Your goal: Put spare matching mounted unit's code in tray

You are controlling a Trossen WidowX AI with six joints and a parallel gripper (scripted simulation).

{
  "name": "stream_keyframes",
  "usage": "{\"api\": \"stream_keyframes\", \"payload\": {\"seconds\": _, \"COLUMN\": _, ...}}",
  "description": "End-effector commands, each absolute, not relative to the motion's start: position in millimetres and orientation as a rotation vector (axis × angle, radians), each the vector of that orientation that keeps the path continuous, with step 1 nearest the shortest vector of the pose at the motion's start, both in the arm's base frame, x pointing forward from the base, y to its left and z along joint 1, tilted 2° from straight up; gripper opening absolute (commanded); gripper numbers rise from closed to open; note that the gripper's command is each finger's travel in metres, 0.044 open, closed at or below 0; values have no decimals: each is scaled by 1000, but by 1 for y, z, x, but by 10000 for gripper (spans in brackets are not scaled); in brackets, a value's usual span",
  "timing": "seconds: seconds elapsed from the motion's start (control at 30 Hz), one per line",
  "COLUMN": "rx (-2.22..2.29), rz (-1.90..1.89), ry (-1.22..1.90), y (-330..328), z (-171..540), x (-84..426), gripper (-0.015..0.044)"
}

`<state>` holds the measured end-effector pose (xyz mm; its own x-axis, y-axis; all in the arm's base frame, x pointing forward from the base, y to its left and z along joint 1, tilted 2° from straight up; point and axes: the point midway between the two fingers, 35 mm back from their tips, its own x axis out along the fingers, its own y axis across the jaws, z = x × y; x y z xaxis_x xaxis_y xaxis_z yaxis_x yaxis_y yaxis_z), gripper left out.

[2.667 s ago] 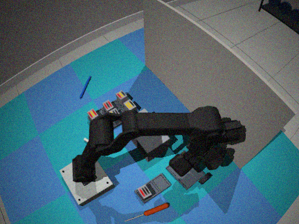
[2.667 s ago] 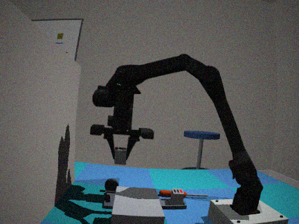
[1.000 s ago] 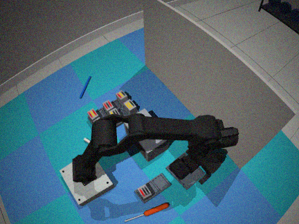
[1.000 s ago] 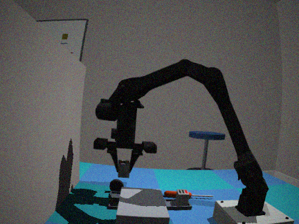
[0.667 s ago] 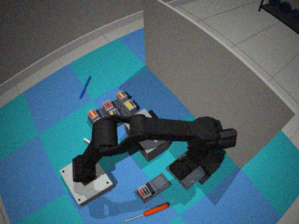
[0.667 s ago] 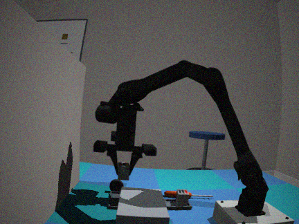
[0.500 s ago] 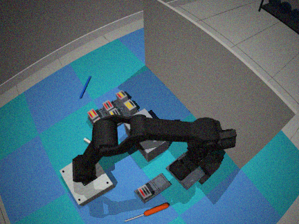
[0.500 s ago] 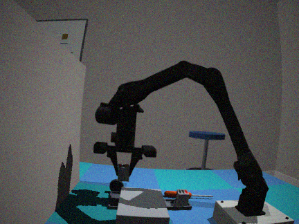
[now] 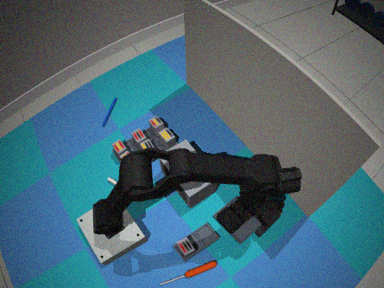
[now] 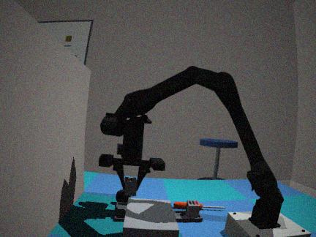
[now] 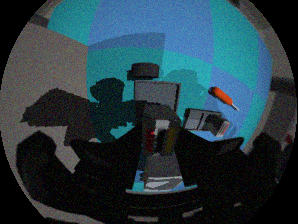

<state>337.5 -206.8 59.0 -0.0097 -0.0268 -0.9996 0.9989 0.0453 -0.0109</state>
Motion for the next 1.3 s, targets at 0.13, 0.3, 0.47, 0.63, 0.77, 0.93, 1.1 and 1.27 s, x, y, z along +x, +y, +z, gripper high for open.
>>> {"api": "stream_keyframes", "payload": {"seconds": 0.13, "rx": 1150, "rz": -1196, "ry": 1218, "y": -207, "z": 52, "x": 337, "gripper": 0}}
{"api": "stream_keyframes", "payload": {"seconds": 0.3, "rx": 1150, "rz": -1196, "ry": 1218, "y": -207, "z": 48, "x": 337, "gripper": 0}}
{"api": "stream_keyframes", "payload": {"seconds": 0.47, "rx": 1150, "rz": -1196, "ry": 1219, "y": -207, "z": 44, "x": 336, "gripper": 0}}
{"api": "stream_keyframes", "payload": {"seconds": 0.63, "rx": 1150, "rz": -1196, "ry": 1219, "y": -207, "z": 40, "x": 336, "gripper": 0}}
{"api": "stream_keyframes", "payload": {"seconds": 0.77, "rx": 1150, "rz": -1196, "ry": 1219, "y": -207, "z": 37, "x": 335, "gripper": 0}}
{"api": "stream_keyframes", "payload": {"seconds": 0.93, "rx": 1150, "rz": -1196, "ry": 1219, "y": -206, "z": 33, "x": 335, "gripper": 0}}
{"api": "stream_keyframes", "payload": {"seconds": 1.1, "rx": 1150, "rz": -1196, "ry": 1219, "y": -206, "z": 29, "x": 334, "gripper": 0}}
{"api": "stream_keyframes", "payload": {"seconds": 1.27, "rx": 1150, "rz": -1196, "ry": 1219, "y": -206, "z": 25, "x": 333, "gripper": 0}}
